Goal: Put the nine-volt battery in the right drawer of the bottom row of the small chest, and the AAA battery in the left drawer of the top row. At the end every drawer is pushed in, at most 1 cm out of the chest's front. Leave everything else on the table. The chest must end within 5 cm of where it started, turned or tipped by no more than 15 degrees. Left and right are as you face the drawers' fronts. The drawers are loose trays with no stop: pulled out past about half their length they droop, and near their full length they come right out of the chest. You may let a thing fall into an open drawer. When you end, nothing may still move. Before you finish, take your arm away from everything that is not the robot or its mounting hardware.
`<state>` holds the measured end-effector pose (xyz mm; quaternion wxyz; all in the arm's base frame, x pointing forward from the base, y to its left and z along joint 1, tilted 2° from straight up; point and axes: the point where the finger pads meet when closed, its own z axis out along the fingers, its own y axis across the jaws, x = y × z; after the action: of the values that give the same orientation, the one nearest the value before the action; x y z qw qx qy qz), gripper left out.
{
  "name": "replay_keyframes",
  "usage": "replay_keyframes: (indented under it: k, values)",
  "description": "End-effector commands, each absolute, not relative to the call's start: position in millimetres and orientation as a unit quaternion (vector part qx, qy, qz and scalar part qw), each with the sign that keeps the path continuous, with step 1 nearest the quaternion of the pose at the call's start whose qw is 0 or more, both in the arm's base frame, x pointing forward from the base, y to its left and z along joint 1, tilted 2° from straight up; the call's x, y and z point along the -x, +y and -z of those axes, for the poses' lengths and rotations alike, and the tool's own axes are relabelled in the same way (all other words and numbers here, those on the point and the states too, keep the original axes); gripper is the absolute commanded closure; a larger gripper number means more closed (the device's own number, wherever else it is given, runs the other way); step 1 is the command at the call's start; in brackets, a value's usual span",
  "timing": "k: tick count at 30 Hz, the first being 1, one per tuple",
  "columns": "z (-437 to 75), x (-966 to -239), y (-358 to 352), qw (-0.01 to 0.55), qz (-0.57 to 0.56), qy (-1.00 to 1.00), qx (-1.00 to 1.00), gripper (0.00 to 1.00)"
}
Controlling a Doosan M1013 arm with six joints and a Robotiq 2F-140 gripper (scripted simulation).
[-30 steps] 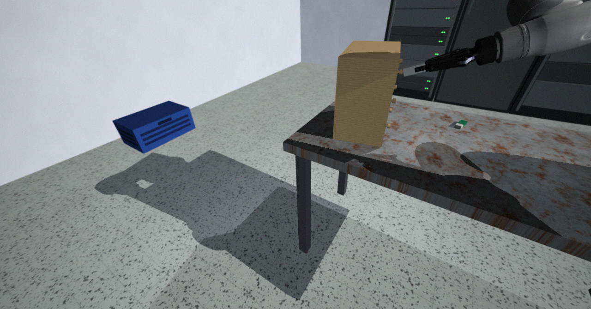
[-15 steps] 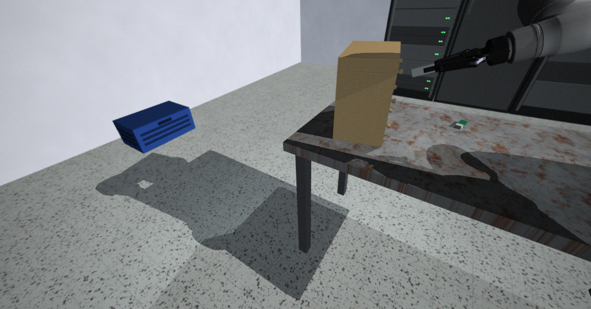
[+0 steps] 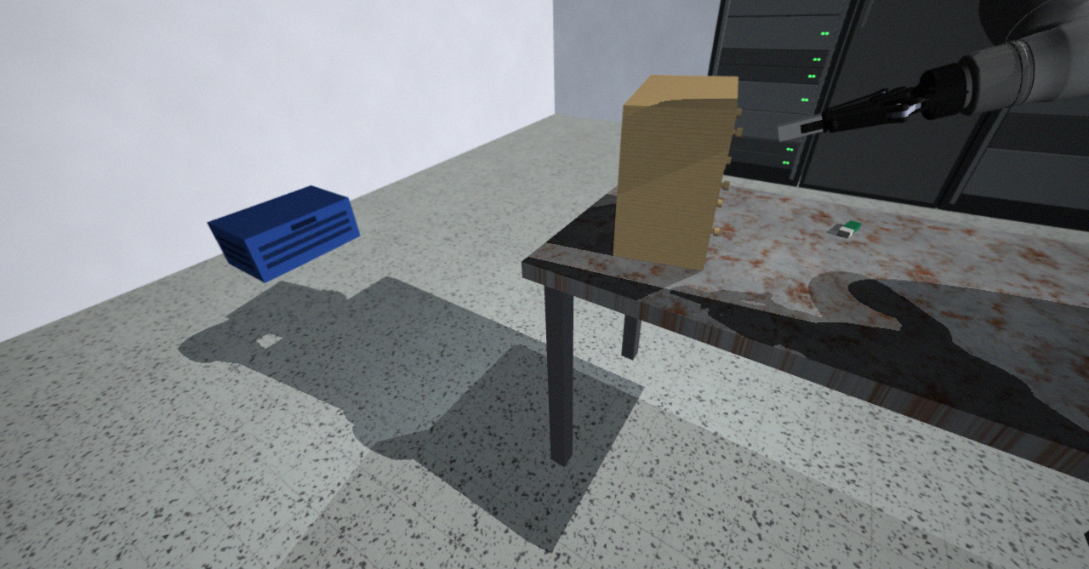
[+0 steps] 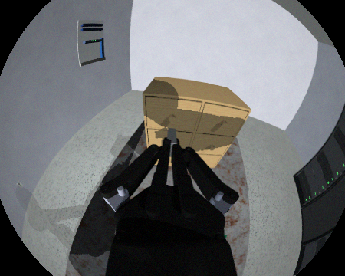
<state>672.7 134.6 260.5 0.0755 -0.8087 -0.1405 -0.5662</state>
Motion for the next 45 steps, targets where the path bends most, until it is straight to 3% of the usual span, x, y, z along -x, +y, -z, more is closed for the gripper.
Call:
replay_keyframes:
  k: [1, 11, 45]
  values:
    - [-264.0, -664.6, 132.1, 0.076, 0.566, -0.141, 0.809, 1.00]
    - [-277.8, -632.2, 121.9, 0.076, 0.566, -0.141, 0.809, 1.00]
    - [-286.3, -623.4, 119.8, 0.069, 0.524, -0.145, 0.837, 1.00]
